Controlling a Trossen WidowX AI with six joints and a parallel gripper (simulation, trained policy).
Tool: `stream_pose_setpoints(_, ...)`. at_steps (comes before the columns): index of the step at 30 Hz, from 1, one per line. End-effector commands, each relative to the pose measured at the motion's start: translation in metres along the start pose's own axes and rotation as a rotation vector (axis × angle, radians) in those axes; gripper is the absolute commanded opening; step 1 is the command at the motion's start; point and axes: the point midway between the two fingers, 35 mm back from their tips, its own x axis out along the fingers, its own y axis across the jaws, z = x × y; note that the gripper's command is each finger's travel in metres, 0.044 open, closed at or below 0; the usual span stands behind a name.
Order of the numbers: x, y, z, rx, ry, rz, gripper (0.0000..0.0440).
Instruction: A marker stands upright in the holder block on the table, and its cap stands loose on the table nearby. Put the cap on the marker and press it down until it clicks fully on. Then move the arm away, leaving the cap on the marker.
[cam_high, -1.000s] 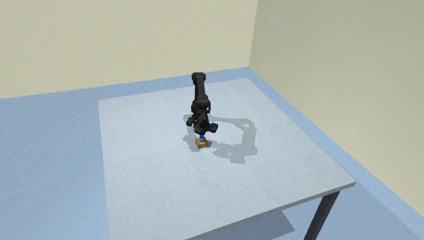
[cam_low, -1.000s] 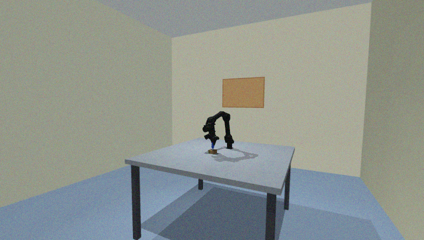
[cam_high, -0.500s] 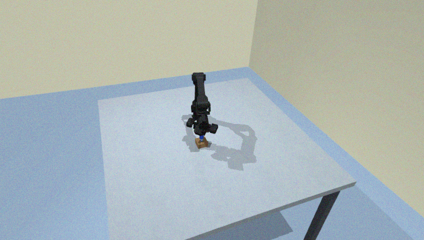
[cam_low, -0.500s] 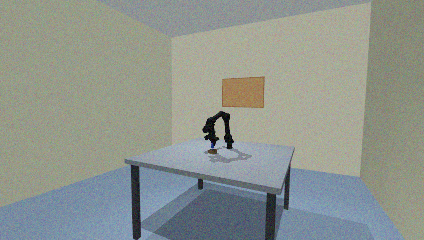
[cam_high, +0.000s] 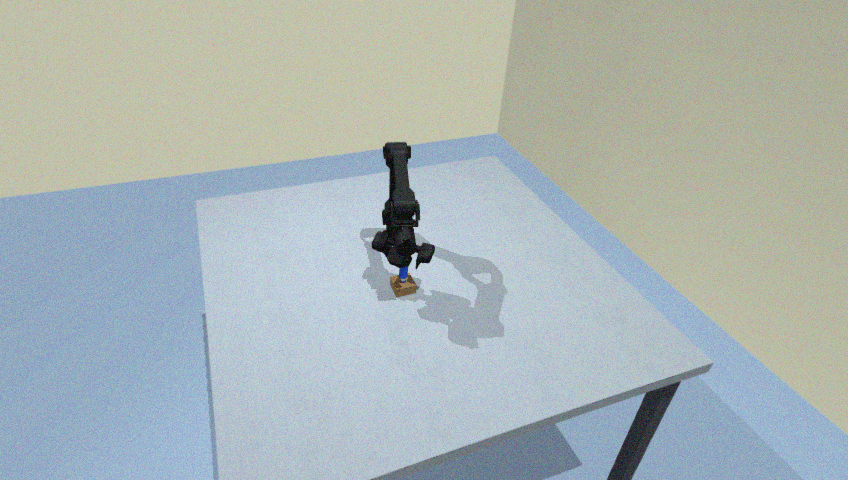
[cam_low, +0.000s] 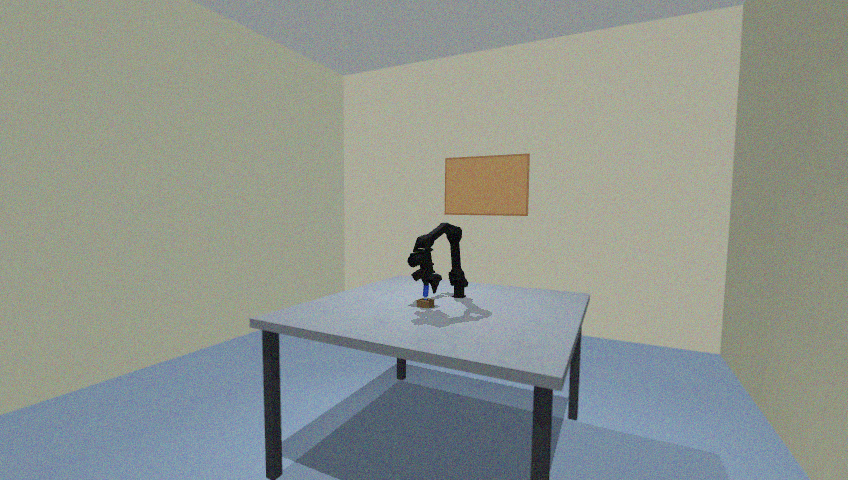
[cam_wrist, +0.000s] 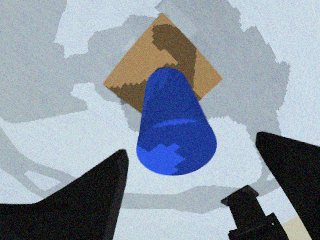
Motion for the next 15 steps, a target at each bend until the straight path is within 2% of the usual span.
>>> stream_pose_setpoints(1, -0.005, 0.001, 0.0, -0.002, -0.025, 0.018, 0.044)
stream_pose_setpoints(15, -0.046, 0.0, 0.001, -0.002, -0.14, 0.074, 0.044)
